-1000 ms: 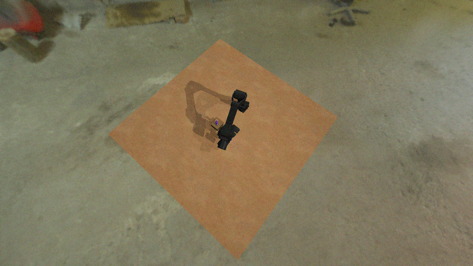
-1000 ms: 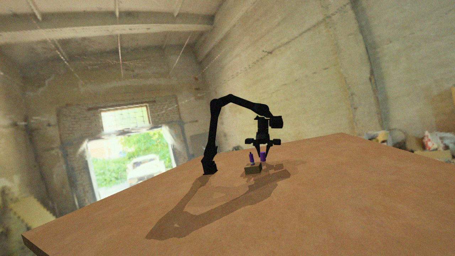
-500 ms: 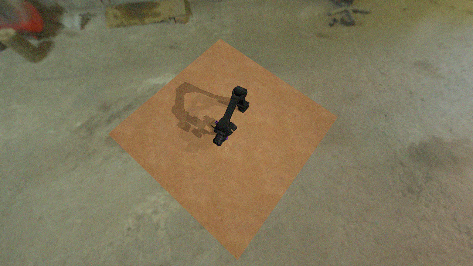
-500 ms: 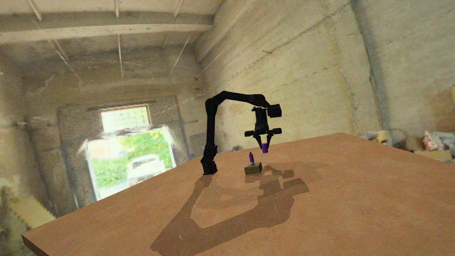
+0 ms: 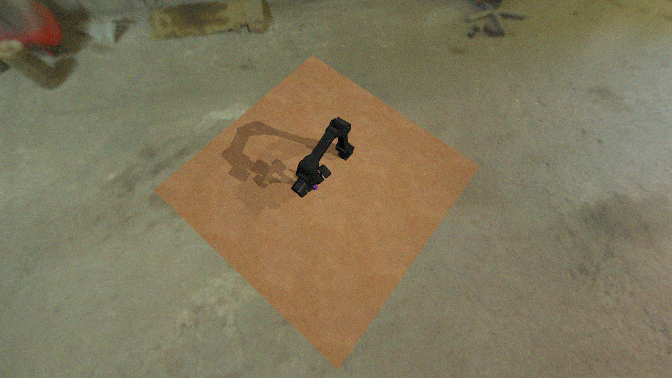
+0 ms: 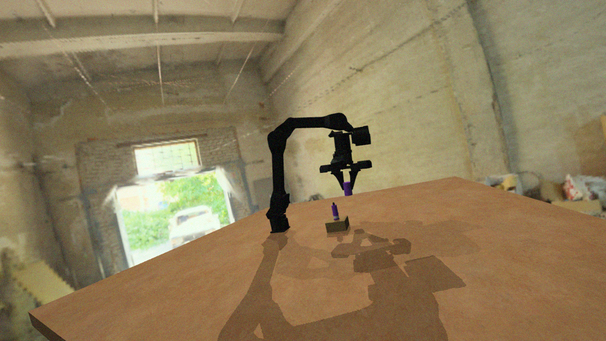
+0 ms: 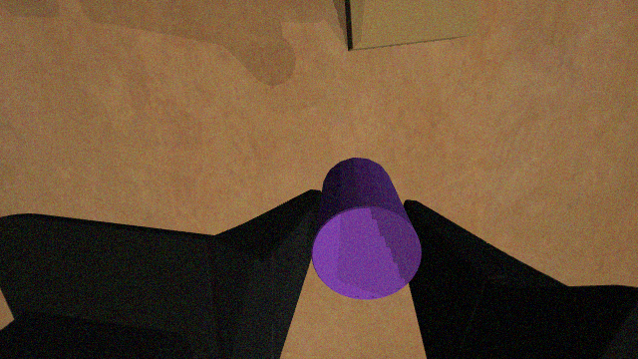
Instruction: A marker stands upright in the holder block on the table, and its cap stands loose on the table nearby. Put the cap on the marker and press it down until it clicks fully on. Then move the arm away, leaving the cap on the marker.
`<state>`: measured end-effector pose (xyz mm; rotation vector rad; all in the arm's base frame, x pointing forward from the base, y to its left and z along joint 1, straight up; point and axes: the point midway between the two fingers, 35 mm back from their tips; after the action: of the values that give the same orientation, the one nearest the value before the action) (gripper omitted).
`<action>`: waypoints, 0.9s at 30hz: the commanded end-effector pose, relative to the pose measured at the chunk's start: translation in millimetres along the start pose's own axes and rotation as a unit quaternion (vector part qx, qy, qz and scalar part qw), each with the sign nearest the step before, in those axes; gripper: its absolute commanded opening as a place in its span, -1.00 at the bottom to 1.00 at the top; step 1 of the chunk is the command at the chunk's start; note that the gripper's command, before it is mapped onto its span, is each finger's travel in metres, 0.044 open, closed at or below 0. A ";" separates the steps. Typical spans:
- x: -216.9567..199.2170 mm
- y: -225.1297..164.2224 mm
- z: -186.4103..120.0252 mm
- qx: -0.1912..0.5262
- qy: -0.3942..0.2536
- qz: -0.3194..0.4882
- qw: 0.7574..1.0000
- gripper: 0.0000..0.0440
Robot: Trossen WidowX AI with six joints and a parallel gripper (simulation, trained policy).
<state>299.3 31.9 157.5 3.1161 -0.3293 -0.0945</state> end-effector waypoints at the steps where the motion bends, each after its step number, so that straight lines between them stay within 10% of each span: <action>1: -2.3 11.2 -4.9 0.003 -0.005 0.012 1.000 -0.66; 27: -21.6 89.3 -13.9 0.013 -0.025 0.126 0.992 -0.91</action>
<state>261.5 -49.8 175.8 3.0663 -0.7038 -0.1635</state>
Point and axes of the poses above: the point midway between the two fingers, 35 mm back from their tips, its own z axis out along the fingers, its own x axis across the jaws, y = z × x, and after that the axes turned 2 degrees about z, right-handed
